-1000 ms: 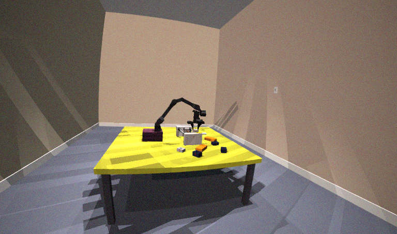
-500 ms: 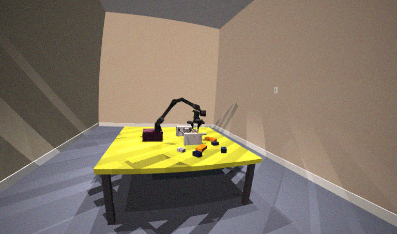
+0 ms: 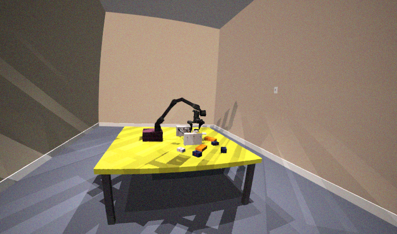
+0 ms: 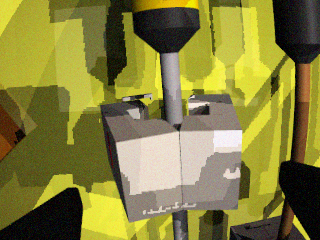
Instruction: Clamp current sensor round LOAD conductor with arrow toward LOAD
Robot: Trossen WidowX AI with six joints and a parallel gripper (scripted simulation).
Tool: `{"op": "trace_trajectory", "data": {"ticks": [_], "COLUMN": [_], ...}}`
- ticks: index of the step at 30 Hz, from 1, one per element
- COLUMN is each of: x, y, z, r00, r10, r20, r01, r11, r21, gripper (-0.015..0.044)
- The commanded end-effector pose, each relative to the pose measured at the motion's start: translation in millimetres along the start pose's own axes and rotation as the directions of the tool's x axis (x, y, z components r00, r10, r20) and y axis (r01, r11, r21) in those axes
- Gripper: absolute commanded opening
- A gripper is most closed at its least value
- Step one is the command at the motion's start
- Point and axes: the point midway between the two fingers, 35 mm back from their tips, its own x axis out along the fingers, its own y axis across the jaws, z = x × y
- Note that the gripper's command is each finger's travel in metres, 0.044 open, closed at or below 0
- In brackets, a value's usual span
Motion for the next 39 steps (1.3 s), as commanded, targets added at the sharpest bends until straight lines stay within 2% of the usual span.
{"op": "trace_trajectory", "data": {"ticks": [1,5,10,39], "x": [-0.4,2.1,43.8,69.5], "y": [0.1,0.2,-0.5,0.8], "z": [0.1,0.1,-0.1,0.4], "r00": [1.000,1.000,1.000,1.000], "r10": [0.000,-0.001,-0.015,-0.011], "r20": [0.000,0.000,-0.003,-0.002], "r01": [0.000,0.001,0.015,0.011], "r11": [1.000,1.000,1.000,1.000], "r21": [0.000,0.000,0.004,0.000], "gripper": [0.0440,0.0440,0.0440,0.0433]}}
